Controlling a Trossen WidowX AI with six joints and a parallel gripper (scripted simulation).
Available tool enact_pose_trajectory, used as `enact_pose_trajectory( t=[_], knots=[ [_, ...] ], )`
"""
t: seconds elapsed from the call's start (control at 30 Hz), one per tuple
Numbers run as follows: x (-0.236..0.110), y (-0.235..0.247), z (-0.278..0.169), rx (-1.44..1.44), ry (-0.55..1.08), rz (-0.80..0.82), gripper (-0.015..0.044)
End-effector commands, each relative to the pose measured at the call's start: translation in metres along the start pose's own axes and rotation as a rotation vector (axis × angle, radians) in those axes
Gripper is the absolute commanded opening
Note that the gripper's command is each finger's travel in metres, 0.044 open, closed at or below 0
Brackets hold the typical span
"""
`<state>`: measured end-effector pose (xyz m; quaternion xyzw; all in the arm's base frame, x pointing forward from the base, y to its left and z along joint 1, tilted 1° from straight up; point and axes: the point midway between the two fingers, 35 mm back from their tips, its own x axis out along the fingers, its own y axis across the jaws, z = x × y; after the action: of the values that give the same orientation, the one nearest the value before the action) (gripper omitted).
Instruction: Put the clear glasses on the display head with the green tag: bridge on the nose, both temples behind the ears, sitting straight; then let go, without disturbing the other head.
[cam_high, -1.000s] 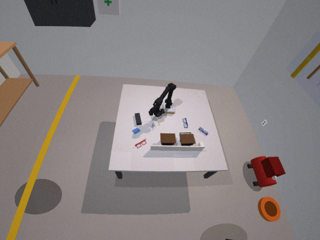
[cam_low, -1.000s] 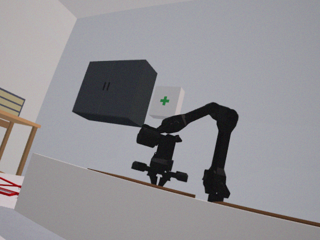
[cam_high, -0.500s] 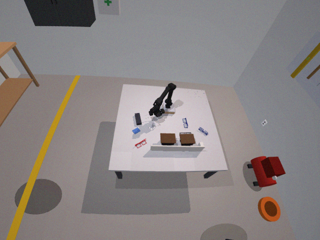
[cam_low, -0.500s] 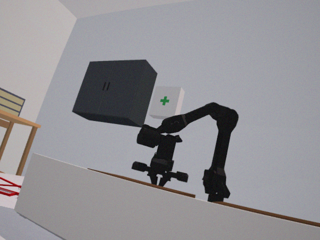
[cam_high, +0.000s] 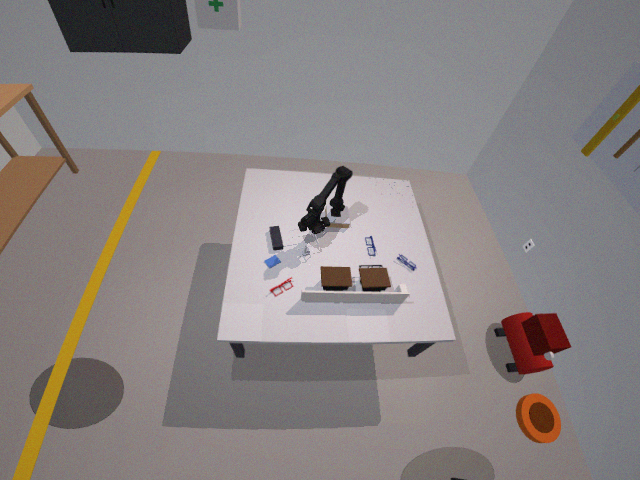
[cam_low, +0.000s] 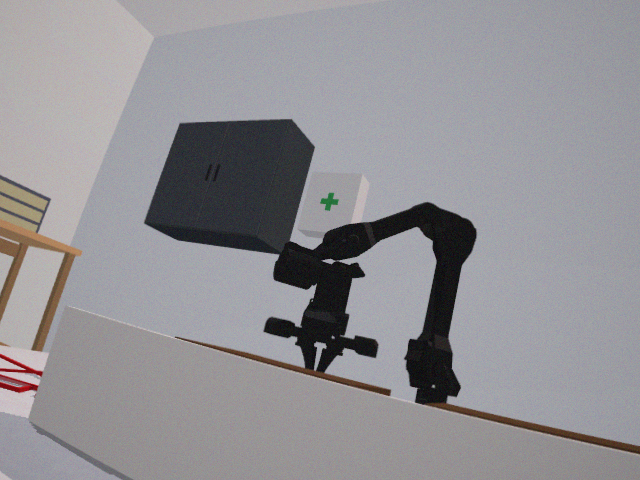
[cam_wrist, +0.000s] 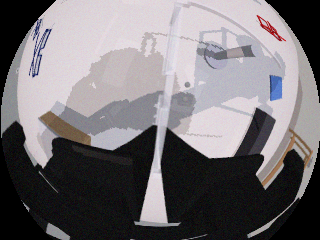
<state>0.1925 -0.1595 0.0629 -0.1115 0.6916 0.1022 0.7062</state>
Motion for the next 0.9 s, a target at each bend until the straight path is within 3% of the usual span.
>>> enact_pose_trajectory(
  t=[0.0,0.2,0.87],
  knots=[
    [-0.021,-0.002,0.003,0.005,-0.009,-0.012,0.0000],
    [-0.049,-0.001,0.004,0.005,-0.009,-0.011,0.0000],
    [-0.049,0.039,0.052,0.005,-0.012,-0.008,0.0000]
  ],
)
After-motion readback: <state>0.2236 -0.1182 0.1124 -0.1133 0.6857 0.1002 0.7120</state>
